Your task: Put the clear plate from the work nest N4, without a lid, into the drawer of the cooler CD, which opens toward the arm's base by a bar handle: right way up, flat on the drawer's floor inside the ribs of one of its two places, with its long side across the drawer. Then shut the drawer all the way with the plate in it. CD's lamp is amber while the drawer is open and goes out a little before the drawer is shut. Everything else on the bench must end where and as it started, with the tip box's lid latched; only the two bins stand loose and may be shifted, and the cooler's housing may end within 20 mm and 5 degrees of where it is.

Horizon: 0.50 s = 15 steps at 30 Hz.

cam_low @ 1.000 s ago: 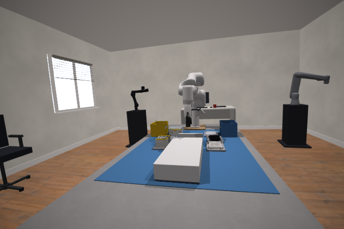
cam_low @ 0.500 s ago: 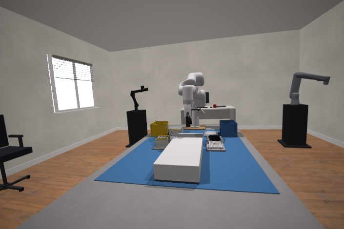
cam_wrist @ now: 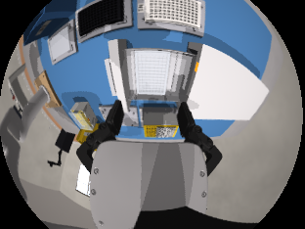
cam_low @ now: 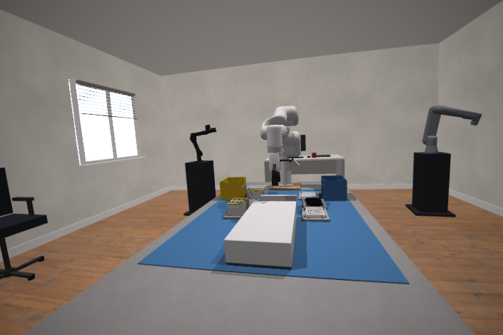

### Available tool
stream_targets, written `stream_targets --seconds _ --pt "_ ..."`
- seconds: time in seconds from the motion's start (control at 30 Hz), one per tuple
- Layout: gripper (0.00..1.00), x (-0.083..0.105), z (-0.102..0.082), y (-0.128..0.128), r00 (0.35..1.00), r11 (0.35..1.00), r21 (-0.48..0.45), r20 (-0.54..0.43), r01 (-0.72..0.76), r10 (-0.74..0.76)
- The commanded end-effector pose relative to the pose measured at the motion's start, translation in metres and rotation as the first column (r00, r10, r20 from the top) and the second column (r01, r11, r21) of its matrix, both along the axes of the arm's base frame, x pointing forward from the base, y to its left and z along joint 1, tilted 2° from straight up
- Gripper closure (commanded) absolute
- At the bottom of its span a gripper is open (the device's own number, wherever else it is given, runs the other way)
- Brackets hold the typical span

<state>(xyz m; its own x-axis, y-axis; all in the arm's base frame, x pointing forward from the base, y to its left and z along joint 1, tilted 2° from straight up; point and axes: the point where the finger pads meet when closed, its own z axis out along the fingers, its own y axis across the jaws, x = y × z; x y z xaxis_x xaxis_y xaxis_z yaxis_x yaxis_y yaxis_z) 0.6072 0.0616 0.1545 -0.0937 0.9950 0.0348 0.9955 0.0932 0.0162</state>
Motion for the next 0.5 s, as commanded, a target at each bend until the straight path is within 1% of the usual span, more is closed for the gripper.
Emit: stream_targets --seconds 0.0,0.03,0.13,0.2,0.47 --pt "0.0 0.001 0.003 0.0 1.0 1.0 0.0 0.005 0.0 0.0" --pt "1.0 -0.004 0.002 0.0 1.0 1.0 0.0 0.005 0.0 0.0" --pt "1.0 -0.018 -0.001 -0.002 1.0 1.0 0.0 0.005 0.0 0.0" --pt "1.0 -0.018 -0.001 -0.002 1.0 1.0 0.0 0.005 0.0 0.0" --pt "1.0 -0.058 -0.008 -0.005 1.0 1.0 0.0 0.005 0.0 0.0"
